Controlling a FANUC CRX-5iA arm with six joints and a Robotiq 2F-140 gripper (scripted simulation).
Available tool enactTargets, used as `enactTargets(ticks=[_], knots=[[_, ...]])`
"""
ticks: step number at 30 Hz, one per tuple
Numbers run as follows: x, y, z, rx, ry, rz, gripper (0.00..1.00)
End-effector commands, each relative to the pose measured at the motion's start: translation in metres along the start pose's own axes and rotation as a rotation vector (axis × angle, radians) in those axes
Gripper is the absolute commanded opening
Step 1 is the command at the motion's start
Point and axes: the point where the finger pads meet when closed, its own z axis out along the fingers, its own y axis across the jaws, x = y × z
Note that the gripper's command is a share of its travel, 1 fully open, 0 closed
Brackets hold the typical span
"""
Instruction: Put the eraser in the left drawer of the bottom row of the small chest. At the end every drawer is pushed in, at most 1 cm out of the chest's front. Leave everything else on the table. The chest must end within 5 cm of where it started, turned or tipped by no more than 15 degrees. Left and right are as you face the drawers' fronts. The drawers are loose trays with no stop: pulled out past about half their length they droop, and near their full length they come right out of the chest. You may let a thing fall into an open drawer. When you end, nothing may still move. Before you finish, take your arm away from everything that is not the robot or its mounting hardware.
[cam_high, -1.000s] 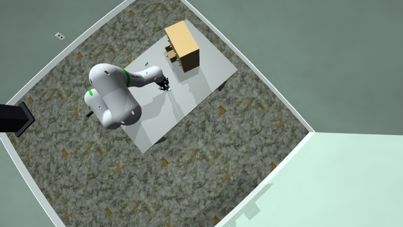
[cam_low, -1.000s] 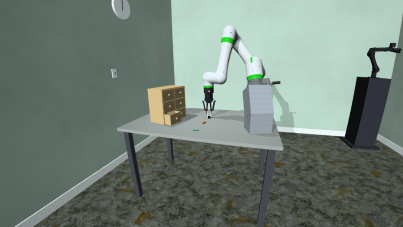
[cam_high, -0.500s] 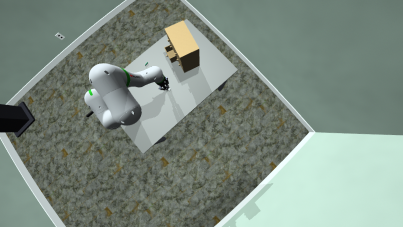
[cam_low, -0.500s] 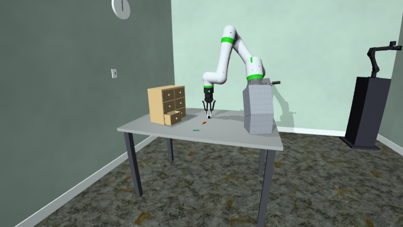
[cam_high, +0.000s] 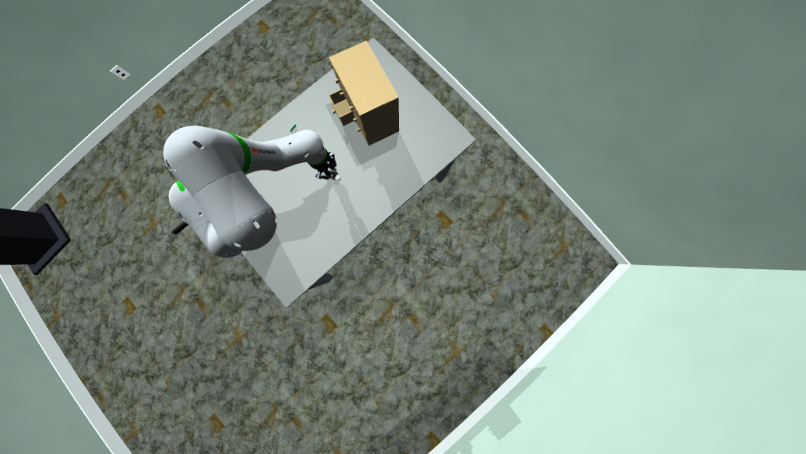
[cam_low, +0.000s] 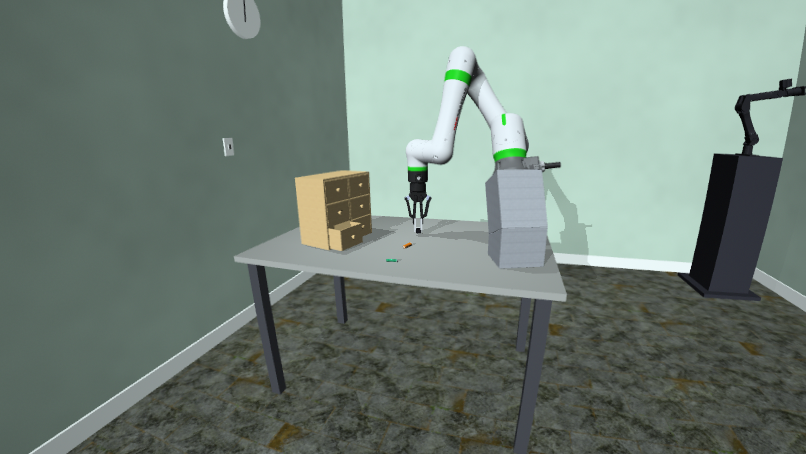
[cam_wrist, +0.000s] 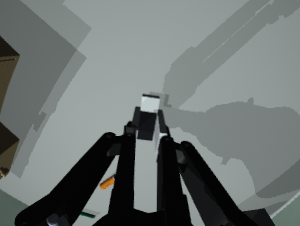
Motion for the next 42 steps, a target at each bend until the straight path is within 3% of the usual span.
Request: enactTargets(ticks=[1,10,21,24,27,28,31,32,35,36,39,40,42], knots=[[0.001,0.0,-0.013,-0.006,-0.004,-0.001,0.11],[0.001,-0.001,-0.074,-0.006,-0.004,-0.001,0.11],[0.0,-0.002,-0.08,-0.006,-0.004,-0.005,0.11],[-0.026,-0.037,-0.08,-0.005,-0.01,-0.168,0.11],[-0.026,-0.037,-0.08,-0.005,-0.01,-0.168,0.11],[-0.047,-0.06,-0.079,-0.003,-0.012,-0.281,0.11],[-0.047,-0.06,-0.079,-0.003,-0.012,-0.281,0.11],[-0.074,-0.085,-0.079,-0.002,-0.014,-0.413,0.11],[-0.074,-0.085,-0.079,-0.002,-0.014,-0.413,0.11],[-0.105,-0.11,-0.079,-0.002,-0.014,-0.552,0.11],[-0.105,-0.11,-0.079,-0.002,-0.014,-0.552,0.11],[-0.137,-0.131,-0.079,-0.001,-0.013,-0.685,0.11],[-0.137,-0.131,-0.079,-0.001,-0.013,-0.685,0.11]])
